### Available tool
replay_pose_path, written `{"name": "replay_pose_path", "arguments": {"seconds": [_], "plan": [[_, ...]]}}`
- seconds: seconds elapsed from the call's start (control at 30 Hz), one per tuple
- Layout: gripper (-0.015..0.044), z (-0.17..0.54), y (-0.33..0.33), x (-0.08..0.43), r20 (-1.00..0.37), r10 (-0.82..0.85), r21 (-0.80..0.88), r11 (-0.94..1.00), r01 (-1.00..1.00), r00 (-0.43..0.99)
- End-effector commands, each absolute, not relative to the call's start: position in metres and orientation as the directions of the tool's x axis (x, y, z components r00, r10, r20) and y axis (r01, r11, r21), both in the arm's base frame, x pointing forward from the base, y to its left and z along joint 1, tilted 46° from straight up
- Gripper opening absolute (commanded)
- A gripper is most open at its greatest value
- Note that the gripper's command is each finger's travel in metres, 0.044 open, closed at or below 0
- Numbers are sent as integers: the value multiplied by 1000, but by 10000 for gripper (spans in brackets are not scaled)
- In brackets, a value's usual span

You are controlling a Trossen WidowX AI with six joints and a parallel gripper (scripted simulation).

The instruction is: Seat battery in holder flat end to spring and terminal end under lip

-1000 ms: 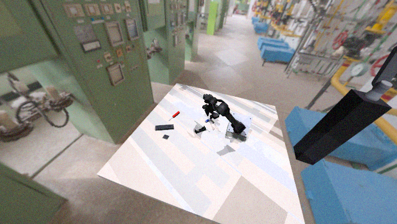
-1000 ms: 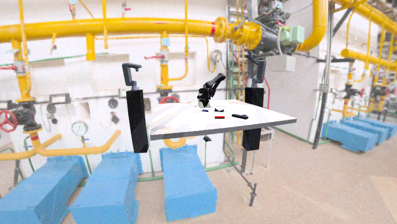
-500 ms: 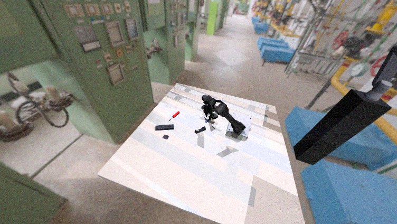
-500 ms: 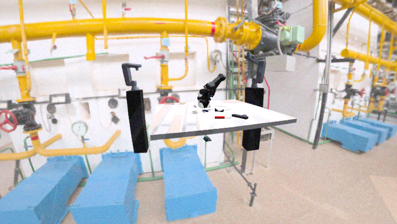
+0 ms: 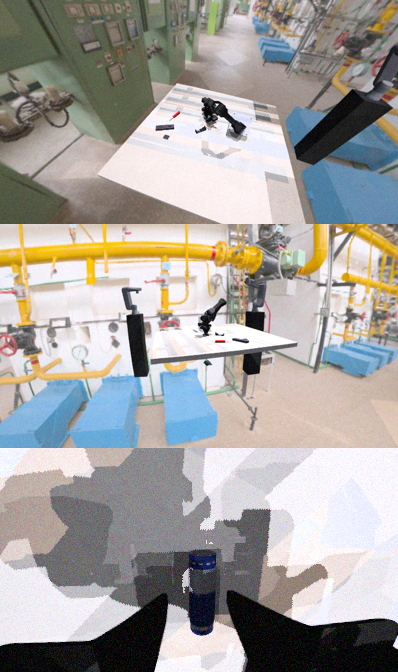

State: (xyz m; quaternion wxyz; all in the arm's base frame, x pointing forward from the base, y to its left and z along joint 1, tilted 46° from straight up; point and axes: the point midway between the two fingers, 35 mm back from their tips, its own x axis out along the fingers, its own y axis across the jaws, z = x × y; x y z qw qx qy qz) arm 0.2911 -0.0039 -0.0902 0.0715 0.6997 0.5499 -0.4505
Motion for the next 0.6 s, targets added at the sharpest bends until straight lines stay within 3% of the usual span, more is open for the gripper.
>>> {"name": "replay_pose_path", "arguments": {"seconds": [0.0,0.13,0.27,0.57], "plan": [[224,-95,2,287,-704,710,-409,-385,827,-17],[224,-97,5,287,-703,711,-409,-385,827,-17],[119,-97,5,287,-703,711,-409,-385,827,-17],[63,-97,5,287,-703,711,-409,-385,827,-17]]}}
